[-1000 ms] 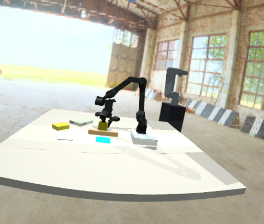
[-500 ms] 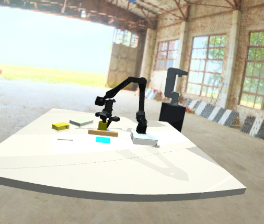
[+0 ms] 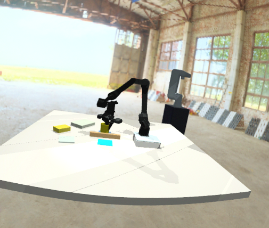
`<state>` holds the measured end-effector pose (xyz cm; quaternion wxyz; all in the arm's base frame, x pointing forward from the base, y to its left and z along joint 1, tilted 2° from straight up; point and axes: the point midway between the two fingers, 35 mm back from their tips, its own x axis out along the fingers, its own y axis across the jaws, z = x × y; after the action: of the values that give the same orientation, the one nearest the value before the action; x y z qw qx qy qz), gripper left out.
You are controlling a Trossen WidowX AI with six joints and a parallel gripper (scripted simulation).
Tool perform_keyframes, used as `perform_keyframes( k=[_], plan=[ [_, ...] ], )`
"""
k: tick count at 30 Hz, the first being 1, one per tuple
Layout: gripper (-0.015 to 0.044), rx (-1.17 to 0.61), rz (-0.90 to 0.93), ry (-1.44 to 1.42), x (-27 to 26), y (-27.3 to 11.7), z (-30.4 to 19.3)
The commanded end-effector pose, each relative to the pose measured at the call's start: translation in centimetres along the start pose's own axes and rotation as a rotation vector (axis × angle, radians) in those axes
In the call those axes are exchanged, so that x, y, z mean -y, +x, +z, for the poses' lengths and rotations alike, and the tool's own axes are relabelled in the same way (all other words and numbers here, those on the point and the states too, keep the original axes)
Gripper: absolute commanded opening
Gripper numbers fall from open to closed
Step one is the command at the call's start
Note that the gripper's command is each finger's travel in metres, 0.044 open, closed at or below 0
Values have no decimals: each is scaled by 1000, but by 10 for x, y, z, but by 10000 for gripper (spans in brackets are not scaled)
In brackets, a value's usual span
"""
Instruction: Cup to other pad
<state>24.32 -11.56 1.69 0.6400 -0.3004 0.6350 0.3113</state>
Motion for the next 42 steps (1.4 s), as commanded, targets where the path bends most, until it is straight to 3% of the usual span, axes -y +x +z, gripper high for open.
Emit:
perform_keyframes(
  k=[1, 14, 42],
  plan=[
    [0, 2, -4, 0, 2, -8, 0],
    [0, 3, 0, 4, -2, -56, -1],
    [0, 2, 2, 6, -9, -54, 11]
  ],
)
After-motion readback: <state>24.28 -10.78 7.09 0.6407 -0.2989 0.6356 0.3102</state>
